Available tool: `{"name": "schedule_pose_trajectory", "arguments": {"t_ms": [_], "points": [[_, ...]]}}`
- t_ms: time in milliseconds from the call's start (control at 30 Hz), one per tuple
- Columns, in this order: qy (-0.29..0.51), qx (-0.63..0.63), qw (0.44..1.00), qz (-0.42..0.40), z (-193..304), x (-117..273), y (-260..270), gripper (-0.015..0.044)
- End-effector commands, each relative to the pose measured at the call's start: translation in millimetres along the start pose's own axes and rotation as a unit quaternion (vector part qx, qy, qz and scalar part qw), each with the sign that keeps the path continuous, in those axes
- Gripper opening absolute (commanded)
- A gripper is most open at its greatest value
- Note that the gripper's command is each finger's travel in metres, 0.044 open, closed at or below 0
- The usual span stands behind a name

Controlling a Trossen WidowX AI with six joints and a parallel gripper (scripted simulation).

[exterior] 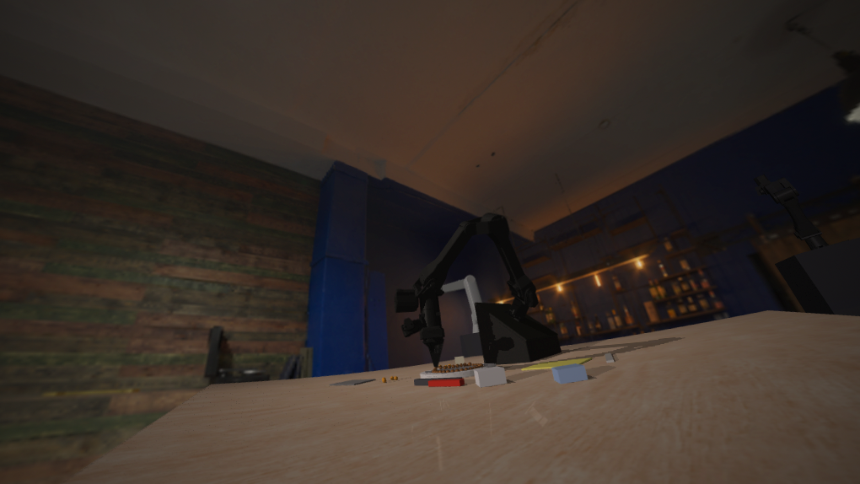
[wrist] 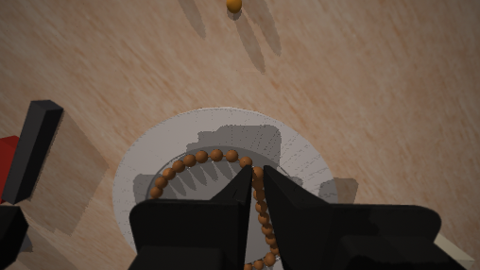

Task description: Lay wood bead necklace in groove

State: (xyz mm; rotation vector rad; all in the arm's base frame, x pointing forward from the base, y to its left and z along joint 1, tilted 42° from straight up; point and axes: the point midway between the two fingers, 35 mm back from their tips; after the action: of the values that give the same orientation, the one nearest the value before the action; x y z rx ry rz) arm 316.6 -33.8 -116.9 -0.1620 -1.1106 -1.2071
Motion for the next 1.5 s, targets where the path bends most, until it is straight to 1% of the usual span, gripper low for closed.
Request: {"name": "schedule_pose_trajectory", "arguments": {"t_ms": [0, 333, 900, 1467], "points": [[0.0, 0.003, 1.0, 0.002, -2.1, -0.7, -2.1, 0.0], [0.0, 0.003, 1.0, 0.002, -1.9, -8.9, -2.1, 0.0], [0.0, 0.003, 1.0, 0.001, -2.2, -3.8, -1.6, 0.044], [0.0, 0.003, 1.0, 0.002, -2.2, -0.4, -1.6, 0.044]]}}
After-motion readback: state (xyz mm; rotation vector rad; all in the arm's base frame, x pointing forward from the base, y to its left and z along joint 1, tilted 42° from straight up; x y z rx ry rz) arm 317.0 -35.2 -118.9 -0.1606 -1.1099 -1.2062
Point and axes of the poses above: the point midway between the two fingers, 35 mm back from their tips, its own x axis back along the fingers, its own y axis across the jaws, z = x × y, and after that the axes turned 11 degrees about -x, right-handed
